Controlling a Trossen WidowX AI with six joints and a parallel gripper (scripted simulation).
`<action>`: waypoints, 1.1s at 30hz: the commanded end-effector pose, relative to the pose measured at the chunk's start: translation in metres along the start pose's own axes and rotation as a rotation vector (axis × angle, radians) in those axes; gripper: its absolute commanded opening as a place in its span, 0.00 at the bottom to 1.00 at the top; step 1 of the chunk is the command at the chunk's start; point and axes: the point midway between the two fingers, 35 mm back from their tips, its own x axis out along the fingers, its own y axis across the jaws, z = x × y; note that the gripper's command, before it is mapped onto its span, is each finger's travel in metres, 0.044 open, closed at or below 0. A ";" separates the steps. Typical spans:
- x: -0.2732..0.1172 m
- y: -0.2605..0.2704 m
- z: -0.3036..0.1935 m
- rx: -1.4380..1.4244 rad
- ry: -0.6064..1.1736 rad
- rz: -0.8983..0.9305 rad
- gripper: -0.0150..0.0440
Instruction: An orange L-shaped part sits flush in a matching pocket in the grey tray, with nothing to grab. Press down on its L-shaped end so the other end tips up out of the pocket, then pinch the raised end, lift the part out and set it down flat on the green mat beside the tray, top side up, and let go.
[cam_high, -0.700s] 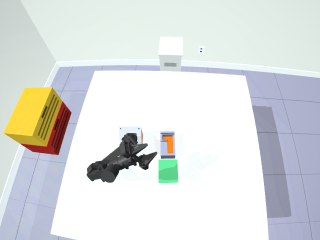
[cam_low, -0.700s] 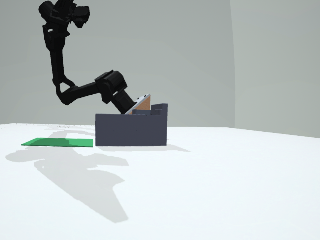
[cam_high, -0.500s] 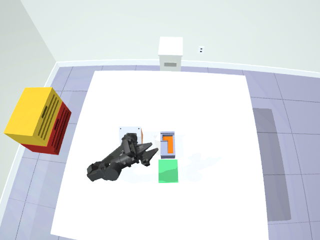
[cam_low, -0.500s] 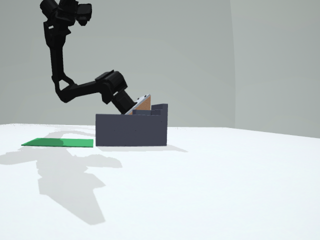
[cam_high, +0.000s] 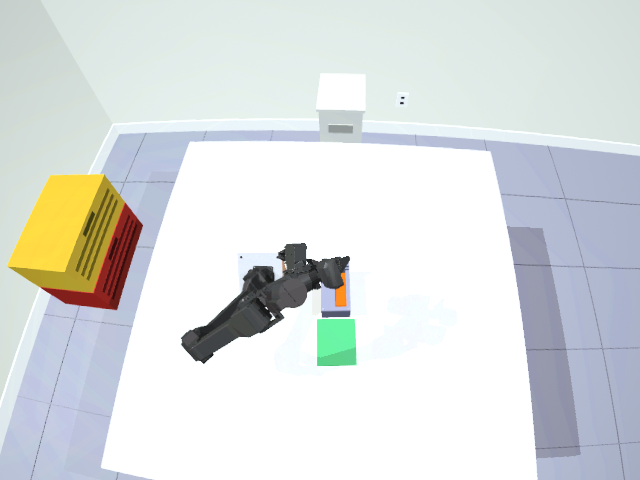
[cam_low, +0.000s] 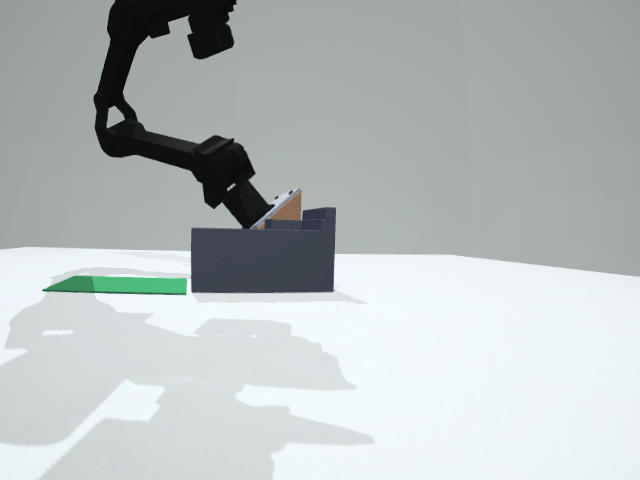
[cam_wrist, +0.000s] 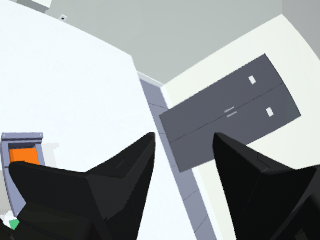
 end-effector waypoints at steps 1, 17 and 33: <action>0.057 0.048 0.003 0.454 0.194 0.311 0.56; 0.112 0.146 -0.005 1.094 0.924 0.494 0.56; 0.122 0.201 -0.016 1.296 1.460 0.242 0.56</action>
